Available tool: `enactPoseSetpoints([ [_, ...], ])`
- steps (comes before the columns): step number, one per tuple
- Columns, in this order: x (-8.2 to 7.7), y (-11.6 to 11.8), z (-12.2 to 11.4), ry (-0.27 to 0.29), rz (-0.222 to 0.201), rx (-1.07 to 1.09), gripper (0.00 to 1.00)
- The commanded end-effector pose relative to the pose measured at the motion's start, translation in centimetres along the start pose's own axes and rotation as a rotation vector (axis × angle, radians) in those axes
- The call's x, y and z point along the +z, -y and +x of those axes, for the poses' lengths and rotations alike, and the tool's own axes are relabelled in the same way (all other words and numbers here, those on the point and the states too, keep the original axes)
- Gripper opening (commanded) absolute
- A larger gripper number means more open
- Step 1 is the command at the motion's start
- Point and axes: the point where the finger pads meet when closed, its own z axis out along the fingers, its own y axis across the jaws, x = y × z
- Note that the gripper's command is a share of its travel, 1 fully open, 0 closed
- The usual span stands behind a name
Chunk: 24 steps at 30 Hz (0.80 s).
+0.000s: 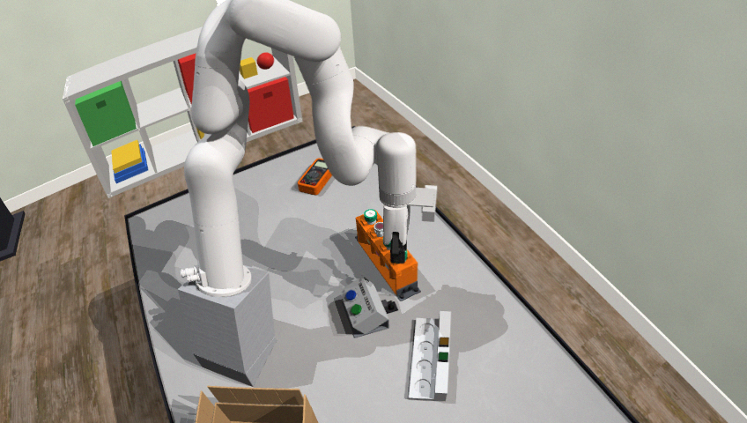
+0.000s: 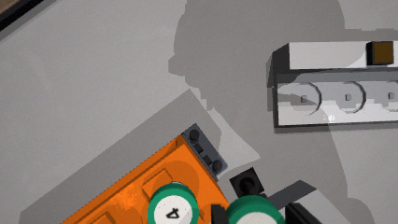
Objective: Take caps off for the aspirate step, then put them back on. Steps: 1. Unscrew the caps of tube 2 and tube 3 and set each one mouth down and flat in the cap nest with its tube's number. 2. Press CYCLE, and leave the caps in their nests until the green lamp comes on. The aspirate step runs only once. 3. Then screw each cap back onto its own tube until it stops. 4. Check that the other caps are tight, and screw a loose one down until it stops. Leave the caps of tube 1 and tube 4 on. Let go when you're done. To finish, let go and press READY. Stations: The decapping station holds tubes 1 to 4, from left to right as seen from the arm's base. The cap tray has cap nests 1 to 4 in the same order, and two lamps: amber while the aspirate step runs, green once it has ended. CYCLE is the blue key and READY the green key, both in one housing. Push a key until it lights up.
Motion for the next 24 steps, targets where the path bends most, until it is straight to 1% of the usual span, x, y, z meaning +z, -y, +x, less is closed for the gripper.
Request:
enactPoseSetpoints([
  [1,0.2,-2.2,1.5,0.003,0.075,-0.022,0.0],
  [3,0.3,-3.7,2.2,0.003,0.075,-0.022,0.0],
  [15,0.8,-10.2,5.4,0.002,0.075,-0.022,0.0],
  [17,0.8,-10.2,5.4,0.002,0.075,-0.022,0.0],
  [20,1.0,-12.4,6.5,0.002,0.074,-0.022,0.0],
  [24,1.1,-14.7,7.7,0.002,0.074,-0.022,0.0],
])
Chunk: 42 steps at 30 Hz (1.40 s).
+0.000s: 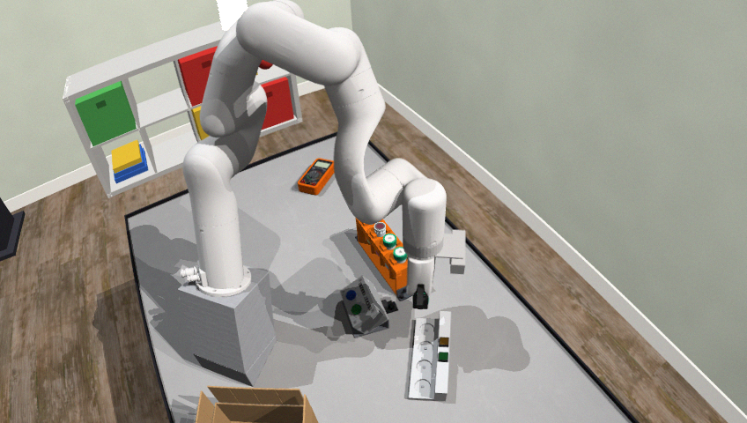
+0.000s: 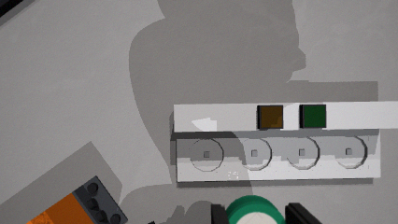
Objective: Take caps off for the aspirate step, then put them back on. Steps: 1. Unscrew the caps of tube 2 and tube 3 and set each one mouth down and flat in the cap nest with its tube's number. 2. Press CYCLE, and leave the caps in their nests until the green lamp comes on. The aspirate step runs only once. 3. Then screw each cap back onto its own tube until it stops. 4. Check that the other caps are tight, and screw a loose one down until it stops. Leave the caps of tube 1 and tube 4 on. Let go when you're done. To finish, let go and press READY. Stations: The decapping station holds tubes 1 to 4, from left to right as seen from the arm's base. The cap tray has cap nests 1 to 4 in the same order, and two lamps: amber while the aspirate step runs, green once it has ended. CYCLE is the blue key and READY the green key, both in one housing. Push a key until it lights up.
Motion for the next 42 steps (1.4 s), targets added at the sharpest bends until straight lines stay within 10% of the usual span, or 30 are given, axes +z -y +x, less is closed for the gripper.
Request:
enactPoseSetpoints([
  [1,0.0,-3.1,1.9,-0.004,0.005,-0.001,0.0],
  [13,0.0,-3.4,2.0,-0.004,0.005,-0.001,0.0],
  [42,12.8,-3.3,2.1,-0.003,0.005,-0.001,0.0],
])
